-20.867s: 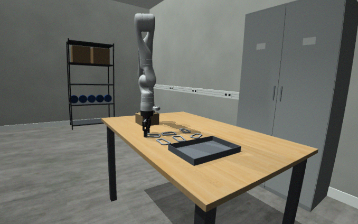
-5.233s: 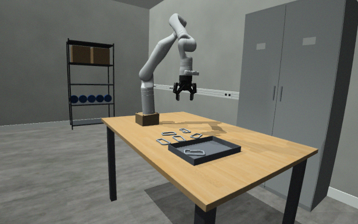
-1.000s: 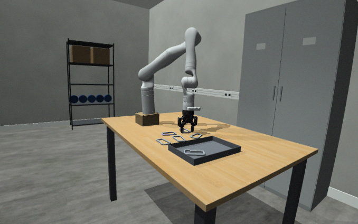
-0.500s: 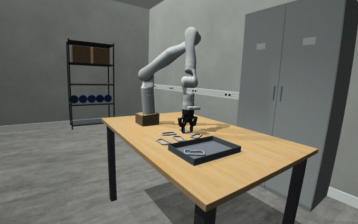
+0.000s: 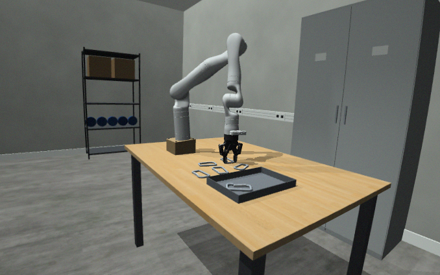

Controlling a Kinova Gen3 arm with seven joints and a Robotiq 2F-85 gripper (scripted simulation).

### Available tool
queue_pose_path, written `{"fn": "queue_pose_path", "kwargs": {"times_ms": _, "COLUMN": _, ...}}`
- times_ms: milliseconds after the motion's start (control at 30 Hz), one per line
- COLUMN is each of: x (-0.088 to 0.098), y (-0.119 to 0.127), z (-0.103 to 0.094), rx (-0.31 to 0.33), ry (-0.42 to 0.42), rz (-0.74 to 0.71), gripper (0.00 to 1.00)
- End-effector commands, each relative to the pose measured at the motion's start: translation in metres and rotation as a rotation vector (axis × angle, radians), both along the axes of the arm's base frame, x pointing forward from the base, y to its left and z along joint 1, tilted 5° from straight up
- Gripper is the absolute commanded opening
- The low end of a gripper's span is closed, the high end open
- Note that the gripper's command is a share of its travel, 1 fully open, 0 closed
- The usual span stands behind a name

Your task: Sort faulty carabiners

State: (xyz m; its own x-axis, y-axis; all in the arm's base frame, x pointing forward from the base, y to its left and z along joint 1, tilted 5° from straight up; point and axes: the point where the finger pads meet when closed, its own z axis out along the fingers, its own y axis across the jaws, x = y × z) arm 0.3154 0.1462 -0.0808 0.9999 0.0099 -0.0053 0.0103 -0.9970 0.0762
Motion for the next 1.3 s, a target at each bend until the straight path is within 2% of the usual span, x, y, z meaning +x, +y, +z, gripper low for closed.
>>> {"fn": "queue_pose_path", "kwargs": {"times_ms": 0, "x": 0.0, "y": 0.0, "z": 0.0, "rx": 0.001, "ry": -0.001, "rz": 0.0, "gripper": 0.0}}
{"fn": "queue_pose_path", "kwargs": {"times_ms": 967, "x": 0.0, "y": 0.0, "z": 0.0, "rx": 0.001, "ry": -0.001, "rz": 0.0, "gripper": 0.0}}
{"fn": "queue_pose_path", "kwargs": {"times_ms": 1000, "x": 0.0, "y": 0.005, "z": 0.05, "rx": 0.001, "ry": -0.001, "rz": 0.0, "gripper": 0.0}}
{"fn": "queue_pose_path", "kwargs": {"times_ms": 1267, "x": 0.0, "y": 0.005, "z": 0.05, "rx": 0.001, "ry": -0.001, "rz": 0.0, "gripper": 0.0}}
